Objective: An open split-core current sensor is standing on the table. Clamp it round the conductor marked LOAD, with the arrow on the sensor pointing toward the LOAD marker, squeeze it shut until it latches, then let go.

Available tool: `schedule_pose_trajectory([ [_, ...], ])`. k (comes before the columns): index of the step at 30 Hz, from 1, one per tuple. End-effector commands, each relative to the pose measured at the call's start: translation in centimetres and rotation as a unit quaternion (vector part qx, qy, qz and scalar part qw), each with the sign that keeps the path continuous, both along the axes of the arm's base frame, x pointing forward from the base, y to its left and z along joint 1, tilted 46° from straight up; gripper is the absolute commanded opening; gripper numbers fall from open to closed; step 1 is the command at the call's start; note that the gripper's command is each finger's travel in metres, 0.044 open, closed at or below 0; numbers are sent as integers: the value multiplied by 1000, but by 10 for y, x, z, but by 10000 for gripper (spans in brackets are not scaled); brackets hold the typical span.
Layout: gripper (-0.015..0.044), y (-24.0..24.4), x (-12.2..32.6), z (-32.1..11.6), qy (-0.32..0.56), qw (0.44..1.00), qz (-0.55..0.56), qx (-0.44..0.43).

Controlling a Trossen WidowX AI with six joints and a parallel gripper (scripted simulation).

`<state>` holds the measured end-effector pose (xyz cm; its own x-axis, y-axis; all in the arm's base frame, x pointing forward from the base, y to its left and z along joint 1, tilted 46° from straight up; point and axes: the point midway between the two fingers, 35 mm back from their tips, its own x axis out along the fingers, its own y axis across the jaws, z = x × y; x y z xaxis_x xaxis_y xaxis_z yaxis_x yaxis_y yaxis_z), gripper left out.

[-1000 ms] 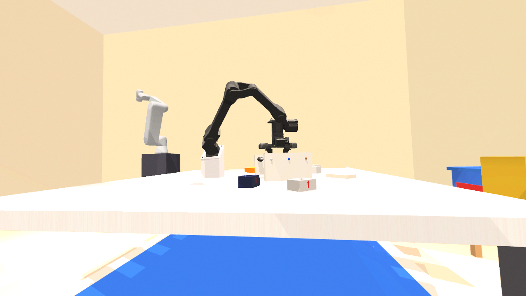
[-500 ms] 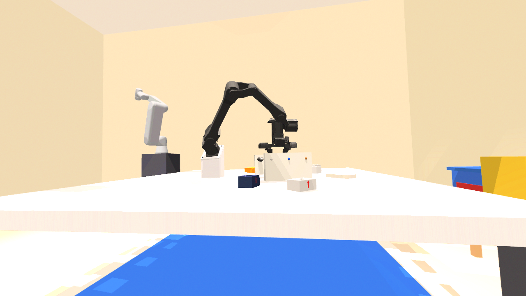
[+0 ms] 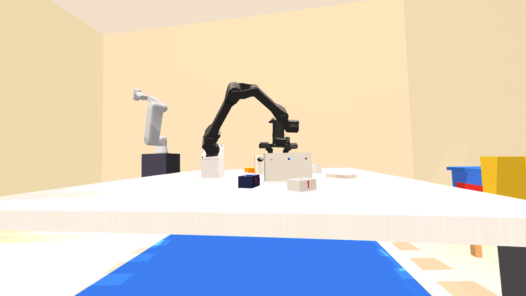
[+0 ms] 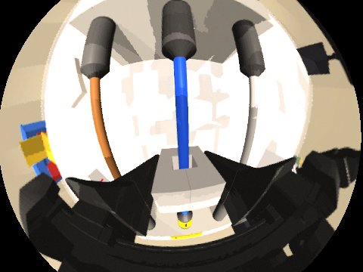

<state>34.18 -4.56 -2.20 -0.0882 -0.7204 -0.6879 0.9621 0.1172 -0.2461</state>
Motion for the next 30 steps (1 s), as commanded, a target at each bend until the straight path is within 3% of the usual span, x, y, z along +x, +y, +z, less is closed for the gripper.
schedule_pose_trajectory([
  [1, 0, 0, 1, 0, 1, 1000, -4, 0],
  [10, 0, -3, 0, -3, 1, 1000, -3, 0],
  [20, 263, -1, 1, -1, 0, 1000, -3, 0],
  [30, 268, -1, 1, -1, 0, 1000, -3, 0],
])
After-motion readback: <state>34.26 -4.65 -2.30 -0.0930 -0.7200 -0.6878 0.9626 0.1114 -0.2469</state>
